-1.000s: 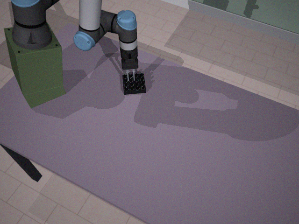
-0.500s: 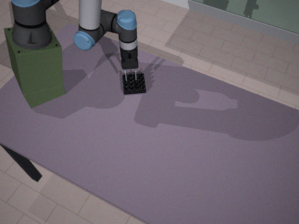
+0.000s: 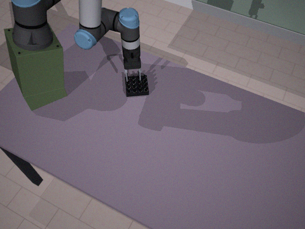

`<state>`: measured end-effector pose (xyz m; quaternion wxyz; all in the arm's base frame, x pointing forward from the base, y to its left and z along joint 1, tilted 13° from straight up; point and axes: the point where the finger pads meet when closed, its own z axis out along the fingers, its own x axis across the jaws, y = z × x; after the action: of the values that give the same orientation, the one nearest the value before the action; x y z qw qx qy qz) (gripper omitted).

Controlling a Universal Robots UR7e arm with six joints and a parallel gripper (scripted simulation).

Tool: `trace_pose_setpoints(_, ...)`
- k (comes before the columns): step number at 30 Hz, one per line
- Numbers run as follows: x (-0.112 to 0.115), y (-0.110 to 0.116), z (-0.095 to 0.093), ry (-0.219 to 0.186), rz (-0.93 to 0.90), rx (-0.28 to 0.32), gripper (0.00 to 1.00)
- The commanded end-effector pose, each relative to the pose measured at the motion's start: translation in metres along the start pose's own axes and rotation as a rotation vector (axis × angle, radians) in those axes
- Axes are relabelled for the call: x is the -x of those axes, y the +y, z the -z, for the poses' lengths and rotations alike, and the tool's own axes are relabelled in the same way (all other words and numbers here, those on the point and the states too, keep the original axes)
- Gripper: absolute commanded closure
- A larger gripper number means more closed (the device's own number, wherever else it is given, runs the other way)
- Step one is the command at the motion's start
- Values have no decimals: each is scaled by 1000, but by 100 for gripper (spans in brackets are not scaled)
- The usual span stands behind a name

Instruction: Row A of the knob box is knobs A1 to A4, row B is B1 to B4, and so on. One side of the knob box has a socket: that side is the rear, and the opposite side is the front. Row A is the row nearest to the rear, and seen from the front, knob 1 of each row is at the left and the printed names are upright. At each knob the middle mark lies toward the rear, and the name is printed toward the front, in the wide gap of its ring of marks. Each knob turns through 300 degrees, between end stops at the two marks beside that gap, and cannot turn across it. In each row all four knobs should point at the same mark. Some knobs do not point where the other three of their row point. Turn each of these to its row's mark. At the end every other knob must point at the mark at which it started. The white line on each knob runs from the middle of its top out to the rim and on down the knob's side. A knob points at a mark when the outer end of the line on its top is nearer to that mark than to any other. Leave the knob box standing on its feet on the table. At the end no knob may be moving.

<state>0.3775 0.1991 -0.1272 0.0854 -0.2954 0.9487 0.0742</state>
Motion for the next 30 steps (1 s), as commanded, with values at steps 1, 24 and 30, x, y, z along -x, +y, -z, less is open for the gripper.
trace_pose_setpoints(1,1,0,9,-2,0,-1,0)
trace_pose_setpoints(24,1,0,77,-1,0,-1,0)
trace_pose_setpoints(30,1,0,87,-1,0,-1,0)
